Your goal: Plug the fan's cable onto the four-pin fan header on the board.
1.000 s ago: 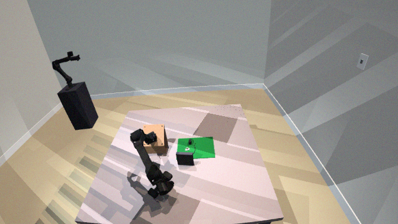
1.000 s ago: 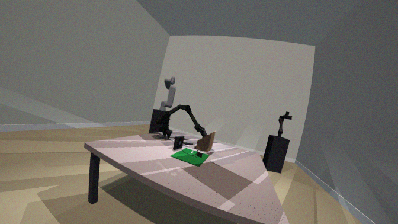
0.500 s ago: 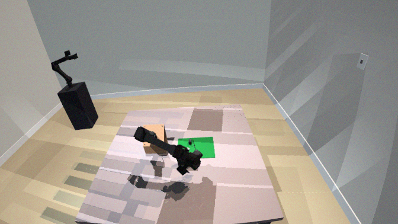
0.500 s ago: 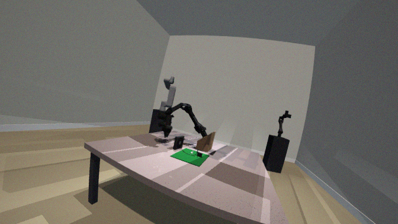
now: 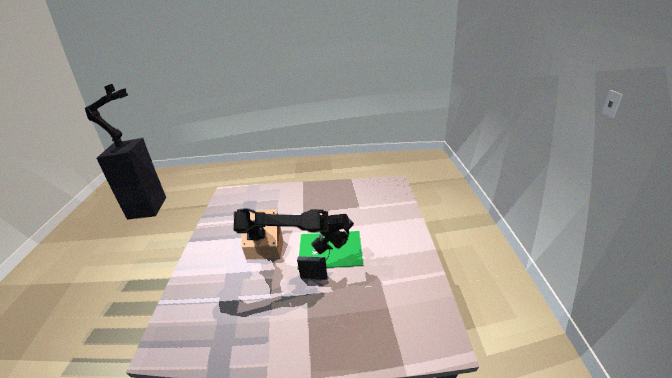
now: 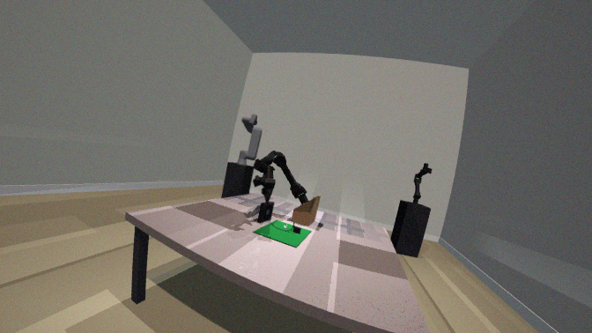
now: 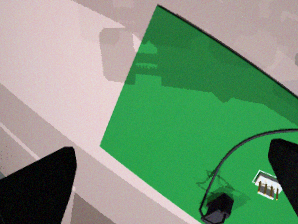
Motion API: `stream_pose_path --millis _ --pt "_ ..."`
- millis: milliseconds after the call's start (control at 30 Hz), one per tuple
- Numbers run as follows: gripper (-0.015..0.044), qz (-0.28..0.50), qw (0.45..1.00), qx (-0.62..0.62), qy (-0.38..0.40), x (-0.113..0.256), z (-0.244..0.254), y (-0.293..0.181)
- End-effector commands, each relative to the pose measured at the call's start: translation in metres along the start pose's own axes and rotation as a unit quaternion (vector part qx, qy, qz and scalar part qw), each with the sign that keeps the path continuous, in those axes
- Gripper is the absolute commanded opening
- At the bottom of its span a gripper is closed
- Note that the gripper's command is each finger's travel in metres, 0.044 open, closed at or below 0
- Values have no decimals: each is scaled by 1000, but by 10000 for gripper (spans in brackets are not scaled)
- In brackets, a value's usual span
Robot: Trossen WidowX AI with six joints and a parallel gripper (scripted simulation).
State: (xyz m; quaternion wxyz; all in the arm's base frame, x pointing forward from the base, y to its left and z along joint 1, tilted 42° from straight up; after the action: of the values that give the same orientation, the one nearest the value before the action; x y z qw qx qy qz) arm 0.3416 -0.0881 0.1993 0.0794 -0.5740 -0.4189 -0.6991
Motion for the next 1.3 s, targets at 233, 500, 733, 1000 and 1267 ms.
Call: stream_pose_path --millis 233,500,733,1000,1267 --pt "440 57 965 -221 -126 -49 48 -118" --pt "440 24 931 -312 -187 -60 54 -172" --pt "440 24 931 -312 -187 -60 54 -172" --pt "440 22 931 -312 -188 -113 22 -172" --pt "440 22 931 -312 -188 -118 19 -172"
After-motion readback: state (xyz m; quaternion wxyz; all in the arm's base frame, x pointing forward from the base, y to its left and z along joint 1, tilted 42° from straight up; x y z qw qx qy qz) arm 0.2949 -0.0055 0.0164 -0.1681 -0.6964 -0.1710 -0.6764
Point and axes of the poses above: the point midway between the two fingers, 35 mm back from their tips, its own x axis back along the fingers, its own z axis across the jaws, y = z × x, the point moved 7 cm from there along x, back along the fingers, and after that the axes turned 15 degrees about x, right-handed, at the moved point
